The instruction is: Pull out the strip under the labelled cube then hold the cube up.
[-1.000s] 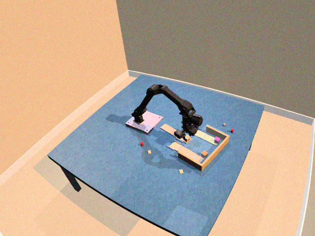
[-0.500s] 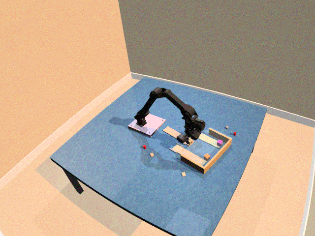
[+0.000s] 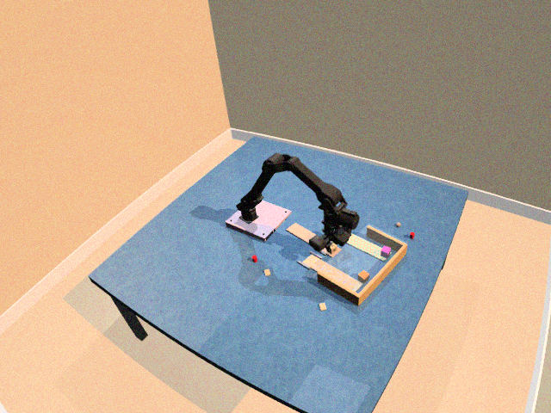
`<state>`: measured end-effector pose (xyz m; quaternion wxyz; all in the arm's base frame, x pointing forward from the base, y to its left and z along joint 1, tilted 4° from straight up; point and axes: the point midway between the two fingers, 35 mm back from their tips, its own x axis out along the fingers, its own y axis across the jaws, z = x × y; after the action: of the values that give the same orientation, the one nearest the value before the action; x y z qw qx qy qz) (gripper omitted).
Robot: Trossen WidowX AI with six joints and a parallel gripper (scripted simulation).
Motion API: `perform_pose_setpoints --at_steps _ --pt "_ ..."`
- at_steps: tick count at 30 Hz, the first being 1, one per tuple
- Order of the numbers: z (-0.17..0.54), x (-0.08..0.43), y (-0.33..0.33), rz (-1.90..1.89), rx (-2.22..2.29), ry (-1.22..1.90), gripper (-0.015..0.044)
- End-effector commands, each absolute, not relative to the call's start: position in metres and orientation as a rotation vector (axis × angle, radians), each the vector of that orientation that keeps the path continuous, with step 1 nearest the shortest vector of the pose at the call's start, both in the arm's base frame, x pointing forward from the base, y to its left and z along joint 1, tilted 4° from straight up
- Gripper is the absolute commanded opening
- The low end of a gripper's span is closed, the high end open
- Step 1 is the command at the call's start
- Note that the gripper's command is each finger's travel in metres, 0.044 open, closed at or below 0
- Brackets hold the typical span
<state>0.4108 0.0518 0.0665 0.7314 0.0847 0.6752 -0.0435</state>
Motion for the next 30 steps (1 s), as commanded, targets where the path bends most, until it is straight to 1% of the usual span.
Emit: perform_pose_setpoints --at_steps 1,12,17,30 --pt "0.079 0.397 0.049 -0.094 0.188 1.481 0.0" --pt "0.099 0.355 0.043 -0.094 0.189 1.483 0.0" --pt "0.1 0.352 0.042 -0.094 0.189 1.483 0.0" --pt "0.095 0.306 0.036 -0.095 0.189 1.487 0.0"
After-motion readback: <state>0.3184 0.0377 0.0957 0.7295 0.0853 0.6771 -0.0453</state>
